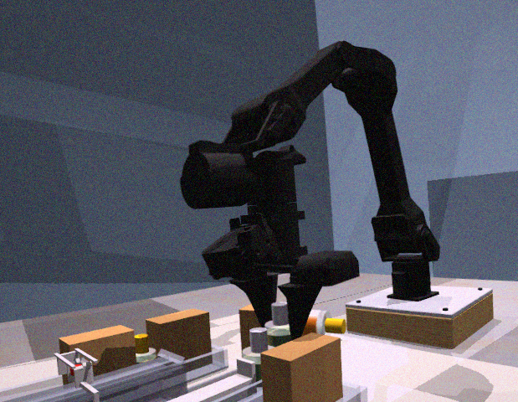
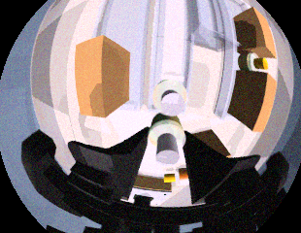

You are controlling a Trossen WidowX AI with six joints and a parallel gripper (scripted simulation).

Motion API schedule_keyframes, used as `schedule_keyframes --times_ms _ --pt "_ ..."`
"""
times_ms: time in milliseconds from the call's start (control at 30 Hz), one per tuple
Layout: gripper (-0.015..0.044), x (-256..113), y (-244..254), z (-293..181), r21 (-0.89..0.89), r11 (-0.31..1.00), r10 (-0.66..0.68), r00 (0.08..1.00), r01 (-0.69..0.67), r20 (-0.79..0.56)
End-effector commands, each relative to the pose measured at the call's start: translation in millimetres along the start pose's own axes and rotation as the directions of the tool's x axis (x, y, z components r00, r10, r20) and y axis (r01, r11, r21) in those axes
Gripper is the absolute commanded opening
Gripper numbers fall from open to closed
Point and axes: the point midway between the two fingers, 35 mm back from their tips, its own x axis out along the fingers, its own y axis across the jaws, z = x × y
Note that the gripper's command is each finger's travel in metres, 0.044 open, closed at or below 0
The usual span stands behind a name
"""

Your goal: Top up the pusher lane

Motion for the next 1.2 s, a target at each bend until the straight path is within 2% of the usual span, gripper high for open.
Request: schedule_keyframes --times_ms 0,1167 --pt "0.0 -2 0 10 0.0 1.0 0.001 1.0 -0.001 0.026" --pt "0.0 -4 0 26 0.0 1.0 0.001 1.0 -0.001 0.028"
